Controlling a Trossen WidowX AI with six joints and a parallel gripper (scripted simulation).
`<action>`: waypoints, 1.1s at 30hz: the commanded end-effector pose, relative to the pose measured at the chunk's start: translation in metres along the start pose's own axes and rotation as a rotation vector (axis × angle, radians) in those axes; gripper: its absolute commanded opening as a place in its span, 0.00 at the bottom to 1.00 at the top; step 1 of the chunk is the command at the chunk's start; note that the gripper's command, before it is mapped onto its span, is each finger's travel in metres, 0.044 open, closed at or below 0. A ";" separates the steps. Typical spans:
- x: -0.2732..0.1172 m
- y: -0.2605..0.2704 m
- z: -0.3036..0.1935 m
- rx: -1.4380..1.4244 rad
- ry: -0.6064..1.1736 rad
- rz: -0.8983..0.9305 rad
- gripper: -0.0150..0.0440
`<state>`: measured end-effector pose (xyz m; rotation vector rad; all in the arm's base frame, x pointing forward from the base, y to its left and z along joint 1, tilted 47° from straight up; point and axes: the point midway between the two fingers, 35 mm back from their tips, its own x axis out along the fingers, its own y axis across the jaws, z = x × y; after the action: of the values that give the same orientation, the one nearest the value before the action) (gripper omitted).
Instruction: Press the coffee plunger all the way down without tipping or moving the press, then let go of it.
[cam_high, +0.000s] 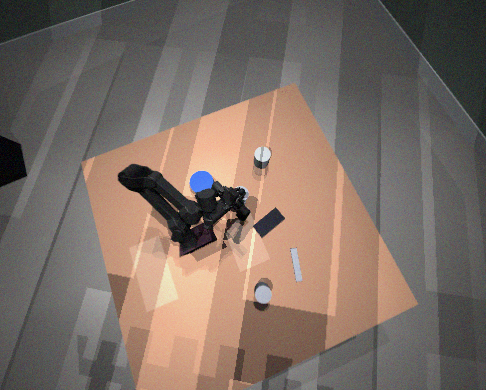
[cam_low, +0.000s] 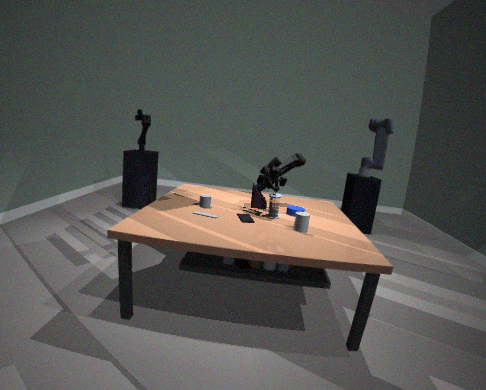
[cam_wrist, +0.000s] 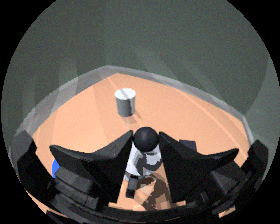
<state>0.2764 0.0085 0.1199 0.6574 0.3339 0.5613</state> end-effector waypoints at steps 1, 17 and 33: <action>0.004 0.001 -0.010 0.035 0.015 0.004 0.46; 0.007 -0.001 -0.008 0.034 0.015 0.005 0.46; 0.005 -0.002 -0.004 0.019 0.003 0.000 0.46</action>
<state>0.2795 0.0123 0.1152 0.6742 0.3412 0.5601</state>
